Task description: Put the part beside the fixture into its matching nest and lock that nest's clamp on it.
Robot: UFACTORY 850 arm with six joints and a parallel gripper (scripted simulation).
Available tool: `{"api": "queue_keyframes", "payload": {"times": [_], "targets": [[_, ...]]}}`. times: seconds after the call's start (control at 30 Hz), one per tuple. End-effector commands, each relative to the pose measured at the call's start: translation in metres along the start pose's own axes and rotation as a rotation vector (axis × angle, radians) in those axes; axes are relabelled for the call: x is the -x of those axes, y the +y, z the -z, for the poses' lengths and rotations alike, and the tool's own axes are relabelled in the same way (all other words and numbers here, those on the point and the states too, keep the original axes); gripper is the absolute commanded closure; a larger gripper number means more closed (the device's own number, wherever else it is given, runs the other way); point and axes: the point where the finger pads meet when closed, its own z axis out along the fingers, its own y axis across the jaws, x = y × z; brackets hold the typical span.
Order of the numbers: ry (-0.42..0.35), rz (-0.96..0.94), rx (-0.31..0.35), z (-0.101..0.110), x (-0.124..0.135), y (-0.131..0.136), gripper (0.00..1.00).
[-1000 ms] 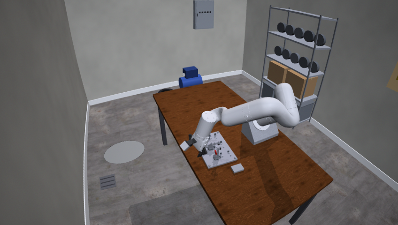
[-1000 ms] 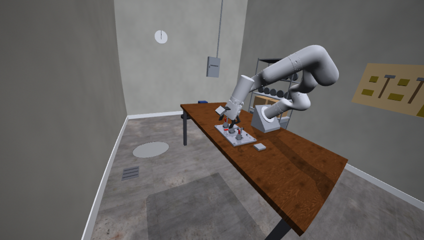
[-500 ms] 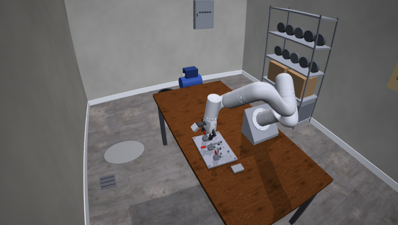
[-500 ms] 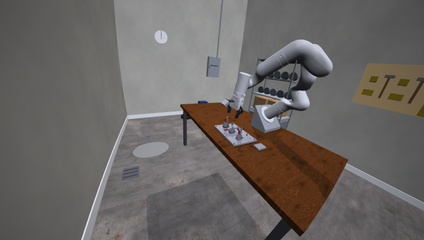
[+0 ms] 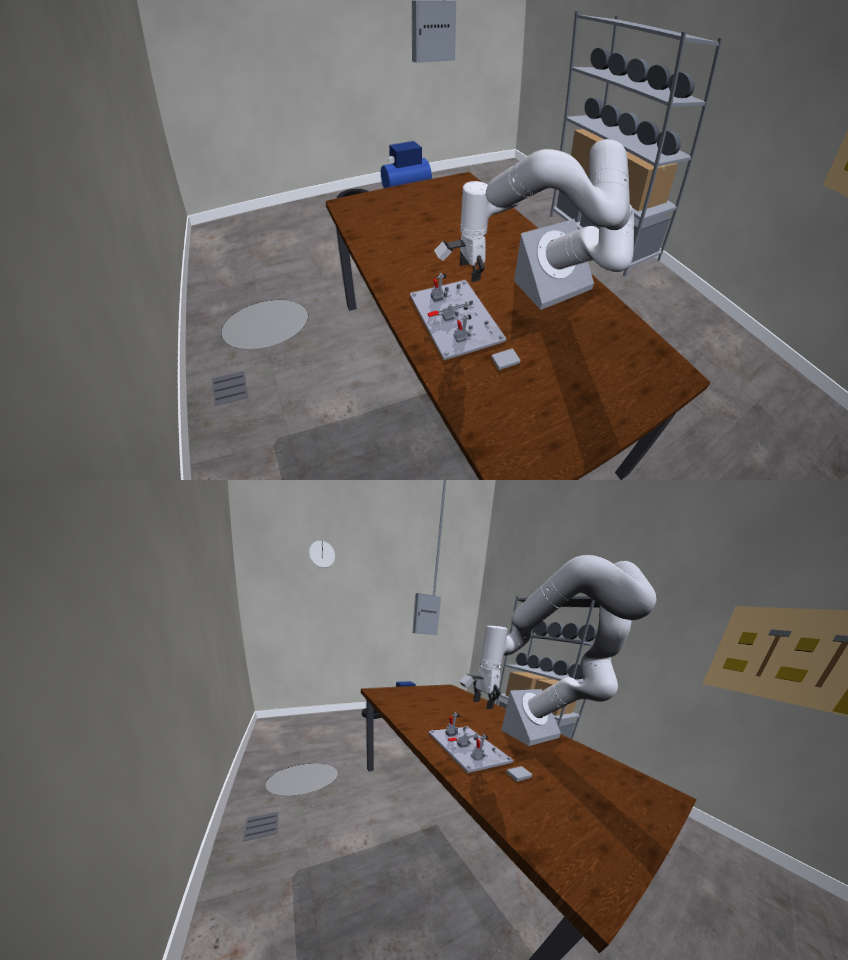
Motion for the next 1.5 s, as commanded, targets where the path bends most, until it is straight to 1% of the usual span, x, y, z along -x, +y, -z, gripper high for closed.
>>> {"api": "queue_keyframes", "payload": {"times": [0.0,0.47,0.5,1.47], "targets": [[-0.001,-0.011,-0.010,0.0022,0.0094,0.0028,0.00],[-0.001,-0.011,-0.010,0.0022,0.0094,0.0028,0.00],[-0.001,-0.011,-0.010,0.0022,0.0094,0.0028,1.00],[-0.001,-0.011,-0.010,0.0022,0.0094,0.0028,1.00]]}}
